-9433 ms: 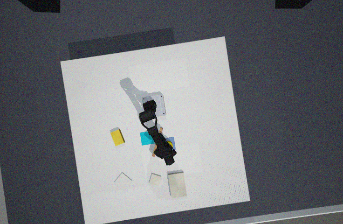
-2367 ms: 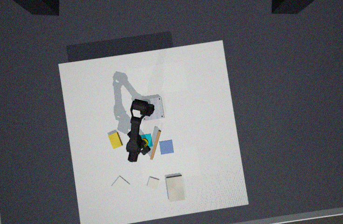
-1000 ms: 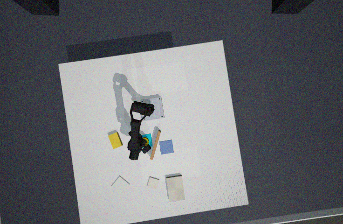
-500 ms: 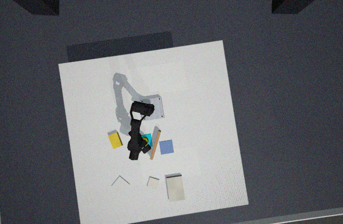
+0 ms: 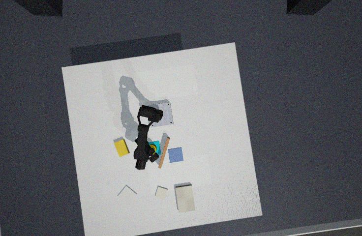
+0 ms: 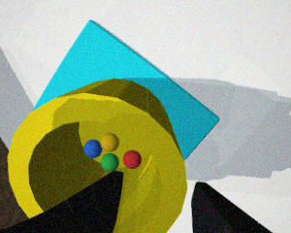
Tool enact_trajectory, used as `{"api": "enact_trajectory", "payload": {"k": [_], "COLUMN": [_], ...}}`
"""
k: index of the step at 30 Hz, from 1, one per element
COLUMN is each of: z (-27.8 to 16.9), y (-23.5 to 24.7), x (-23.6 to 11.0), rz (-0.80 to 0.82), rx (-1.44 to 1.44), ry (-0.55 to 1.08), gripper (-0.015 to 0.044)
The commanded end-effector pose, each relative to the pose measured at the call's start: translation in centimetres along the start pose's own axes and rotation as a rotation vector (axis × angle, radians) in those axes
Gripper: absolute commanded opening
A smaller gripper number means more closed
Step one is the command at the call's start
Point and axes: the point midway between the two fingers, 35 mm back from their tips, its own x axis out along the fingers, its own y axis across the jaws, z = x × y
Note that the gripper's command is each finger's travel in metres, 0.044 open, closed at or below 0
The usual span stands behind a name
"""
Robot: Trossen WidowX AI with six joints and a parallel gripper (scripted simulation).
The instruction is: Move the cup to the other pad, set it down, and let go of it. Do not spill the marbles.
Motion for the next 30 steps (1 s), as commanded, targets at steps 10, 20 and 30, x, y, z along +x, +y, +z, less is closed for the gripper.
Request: {"api": "enact_trajectory", "payload": {"k": [10, 20, 30], "z": [0.1, 0.0, 0.0], "y": [0.0, -0.2, -0.2], "x": [-1.9, -3.0, -2.7], "rz": [0.005, 0.005, -0.001], "rx": [-0.006, -0.007, -0.002], "ry": [0.0, 0.002, 0.001], "gripper": [0.0147, 0.0147, 0.0409]}}
